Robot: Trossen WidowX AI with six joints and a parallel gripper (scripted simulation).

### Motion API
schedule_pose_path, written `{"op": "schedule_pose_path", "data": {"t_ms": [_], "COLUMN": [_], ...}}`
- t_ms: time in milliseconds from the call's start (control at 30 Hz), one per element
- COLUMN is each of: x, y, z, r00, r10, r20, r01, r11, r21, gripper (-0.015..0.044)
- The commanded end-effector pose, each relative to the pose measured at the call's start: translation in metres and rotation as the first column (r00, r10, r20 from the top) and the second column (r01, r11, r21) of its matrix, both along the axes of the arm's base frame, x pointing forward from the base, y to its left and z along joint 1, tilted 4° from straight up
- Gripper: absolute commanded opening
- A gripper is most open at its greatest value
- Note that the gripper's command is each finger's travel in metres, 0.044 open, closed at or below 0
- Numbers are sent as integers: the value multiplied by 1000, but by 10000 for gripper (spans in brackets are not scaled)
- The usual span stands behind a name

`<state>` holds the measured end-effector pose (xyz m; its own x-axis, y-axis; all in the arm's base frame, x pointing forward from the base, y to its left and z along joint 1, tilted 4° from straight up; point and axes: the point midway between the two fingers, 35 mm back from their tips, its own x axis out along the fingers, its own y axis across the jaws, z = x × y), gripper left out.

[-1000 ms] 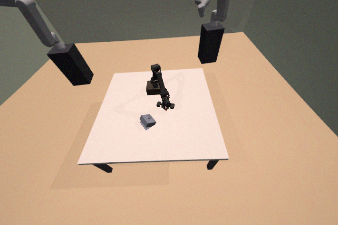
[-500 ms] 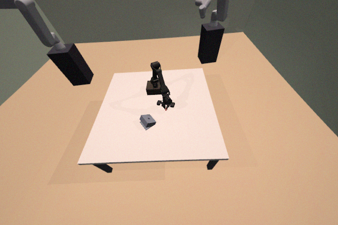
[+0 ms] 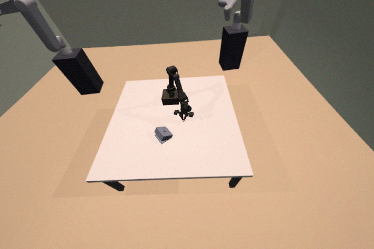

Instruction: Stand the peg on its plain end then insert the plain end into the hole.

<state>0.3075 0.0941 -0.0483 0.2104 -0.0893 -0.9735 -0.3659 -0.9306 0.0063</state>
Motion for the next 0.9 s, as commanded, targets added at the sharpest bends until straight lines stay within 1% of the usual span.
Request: {"op": "schedule_pose_path", "data": {"t_ms": [0,867], "x": [-2,-15], "y": [1,6], "z": [4,15], "r00": [999,969], "r10": [-3,11], "r20": [42,246], "r01": [4,13], "r11": [1000,995], "r21": [-14,-96], "gripper": [50,50]}}
